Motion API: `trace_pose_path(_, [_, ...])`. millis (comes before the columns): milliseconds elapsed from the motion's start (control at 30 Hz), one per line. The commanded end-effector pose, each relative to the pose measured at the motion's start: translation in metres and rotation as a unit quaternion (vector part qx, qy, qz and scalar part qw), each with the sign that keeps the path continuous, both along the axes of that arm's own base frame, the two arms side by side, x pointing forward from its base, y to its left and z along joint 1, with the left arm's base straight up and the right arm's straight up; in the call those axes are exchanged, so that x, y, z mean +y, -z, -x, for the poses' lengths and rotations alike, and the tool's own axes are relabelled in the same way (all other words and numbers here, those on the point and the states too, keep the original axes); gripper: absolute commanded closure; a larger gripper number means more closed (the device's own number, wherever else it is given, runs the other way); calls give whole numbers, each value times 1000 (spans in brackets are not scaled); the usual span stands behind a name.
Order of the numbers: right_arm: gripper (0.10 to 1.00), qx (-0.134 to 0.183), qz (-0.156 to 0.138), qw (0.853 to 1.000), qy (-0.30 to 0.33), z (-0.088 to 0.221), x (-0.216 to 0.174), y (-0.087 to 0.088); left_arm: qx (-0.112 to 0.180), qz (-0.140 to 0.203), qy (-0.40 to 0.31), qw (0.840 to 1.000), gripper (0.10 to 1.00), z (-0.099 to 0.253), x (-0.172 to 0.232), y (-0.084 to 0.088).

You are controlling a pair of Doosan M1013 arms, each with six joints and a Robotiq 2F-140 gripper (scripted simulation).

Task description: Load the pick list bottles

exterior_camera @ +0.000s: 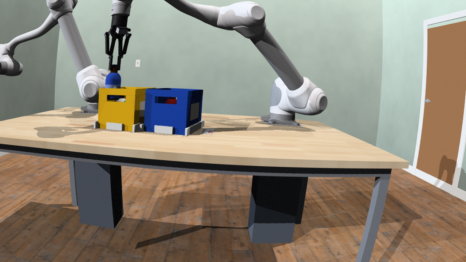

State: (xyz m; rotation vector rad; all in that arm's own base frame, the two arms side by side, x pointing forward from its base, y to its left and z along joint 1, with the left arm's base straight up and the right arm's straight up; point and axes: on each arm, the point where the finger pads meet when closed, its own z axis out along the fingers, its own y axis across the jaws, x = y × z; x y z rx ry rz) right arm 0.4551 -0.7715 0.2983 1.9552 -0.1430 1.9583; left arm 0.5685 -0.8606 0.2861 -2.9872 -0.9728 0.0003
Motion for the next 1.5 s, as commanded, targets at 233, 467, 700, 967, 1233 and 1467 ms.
trace_pose_path(233, [98,0,1,1000,0,0,0,-1,-1,1,0,1000,999,0,0,-17])
trace_pose_path(467, [98,0,1,1000,0,0,0,-1,-1,1,0,1000,999,0,0,-28])
trace_pose_path(700, [98,0,1,1000,0,0,0,-1,-1,1,0,1000,999,0,0,-37])
trace_pose_path(967, [98,0,1,1000,0,0,0,-1,-1,1,0,1000,999,0,0,-50])
trace_pose_path(1233, [98,0,1,1000,0,0,0,-1,-1,1,0,1000,999,0,0,-62])
trace_pose_path(1467, [98,0,1,1000,0,0,0,-1,-1,1,0,1000,999,0,0,-66])
